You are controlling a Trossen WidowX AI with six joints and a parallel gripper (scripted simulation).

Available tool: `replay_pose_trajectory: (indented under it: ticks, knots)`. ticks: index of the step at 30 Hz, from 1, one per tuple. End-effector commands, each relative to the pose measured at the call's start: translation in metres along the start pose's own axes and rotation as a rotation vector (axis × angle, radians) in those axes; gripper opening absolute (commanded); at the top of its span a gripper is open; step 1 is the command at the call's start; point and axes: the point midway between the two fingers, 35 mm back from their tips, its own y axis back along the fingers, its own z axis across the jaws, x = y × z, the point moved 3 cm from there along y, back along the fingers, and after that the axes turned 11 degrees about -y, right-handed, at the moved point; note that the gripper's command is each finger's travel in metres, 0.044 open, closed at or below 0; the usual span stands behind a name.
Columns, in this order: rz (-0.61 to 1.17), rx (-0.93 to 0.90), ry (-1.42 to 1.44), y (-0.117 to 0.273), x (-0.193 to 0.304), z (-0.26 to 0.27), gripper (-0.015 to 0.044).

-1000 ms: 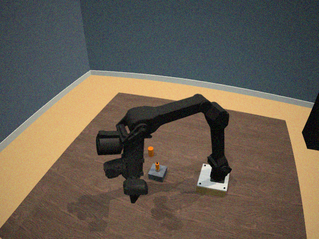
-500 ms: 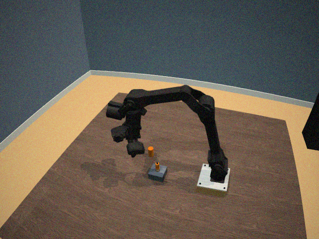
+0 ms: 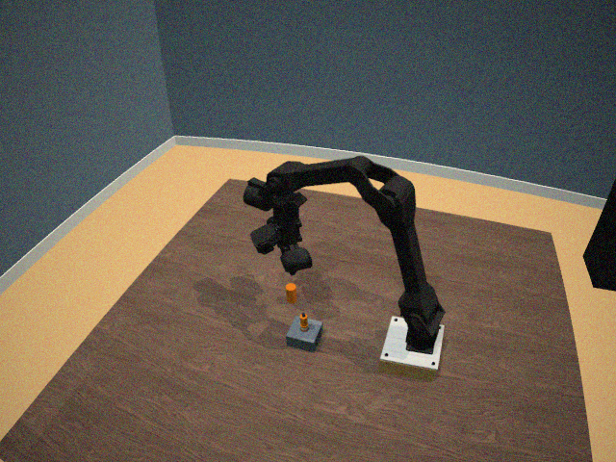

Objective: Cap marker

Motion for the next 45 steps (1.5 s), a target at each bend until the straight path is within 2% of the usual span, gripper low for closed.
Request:
replay_pose_trajectory:
  ticks: [1, 11, 45]
  knots:
    - [0.012, -0.004, 0.011, -0.025, -0.001, -0.002, 0.0237]
    - [0.012, -0.004, 0.011, -0.05, -0.001, -0.003, 0.0237]
    - [0.012, -0.004, 0.011, -0.097, 0.0, -0.002, 0.0237]
